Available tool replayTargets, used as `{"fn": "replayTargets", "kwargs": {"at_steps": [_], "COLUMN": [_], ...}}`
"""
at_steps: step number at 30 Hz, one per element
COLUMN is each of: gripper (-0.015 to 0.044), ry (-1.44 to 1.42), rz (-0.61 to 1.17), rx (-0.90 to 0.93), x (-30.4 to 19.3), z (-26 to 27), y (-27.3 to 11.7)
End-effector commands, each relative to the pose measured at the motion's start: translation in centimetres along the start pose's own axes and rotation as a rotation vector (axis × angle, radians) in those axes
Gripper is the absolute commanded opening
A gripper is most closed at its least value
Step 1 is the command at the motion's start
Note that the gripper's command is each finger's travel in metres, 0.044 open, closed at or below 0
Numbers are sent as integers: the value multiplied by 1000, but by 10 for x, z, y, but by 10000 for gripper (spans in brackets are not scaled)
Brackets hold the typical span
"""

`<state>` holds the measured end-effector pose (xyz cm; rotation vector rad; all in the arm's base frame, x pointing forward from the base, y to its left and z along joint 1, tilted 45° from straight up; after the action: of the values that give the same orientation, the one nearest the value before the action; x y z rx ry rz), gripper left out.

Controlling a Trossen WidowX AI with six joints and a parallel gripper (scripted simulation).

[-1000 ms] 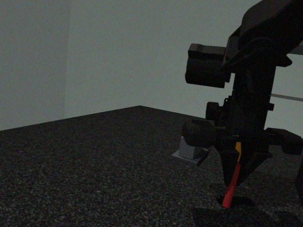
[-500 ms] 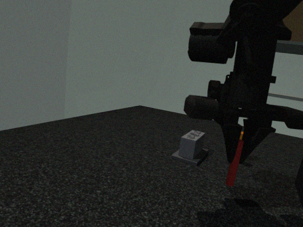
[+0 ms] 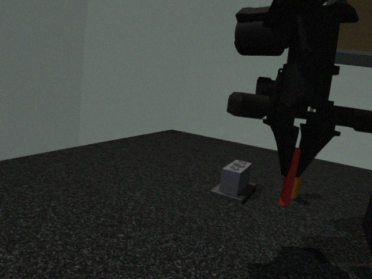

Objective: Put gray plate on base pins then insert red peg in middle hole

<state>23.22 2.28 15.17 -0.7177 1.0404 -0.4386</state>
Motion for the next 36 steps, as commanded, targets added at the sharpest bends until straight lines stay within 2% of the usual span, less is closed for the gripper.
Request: {"fn": "replayTargets", "kwargs": {"at_steps": [1,36], "gripper": [0,0], "ry": [0,-7], "rz": [-3,-12], "rx": [1,3], "x": [7,102], "z": [5,39], "y": [-2,-11]}}
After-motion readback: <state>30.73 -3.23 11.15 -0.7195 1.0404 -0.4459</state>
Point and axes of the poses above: the point midway between the two fingers, 35 mm back from their tips, its own y axis out along the fingers, its own z axis across the jaws, x = y × z, the point moved 6 cm from there along -y, back along the fingers, and after that the axes turned 3 degrees about y, right-handed, at the moved point
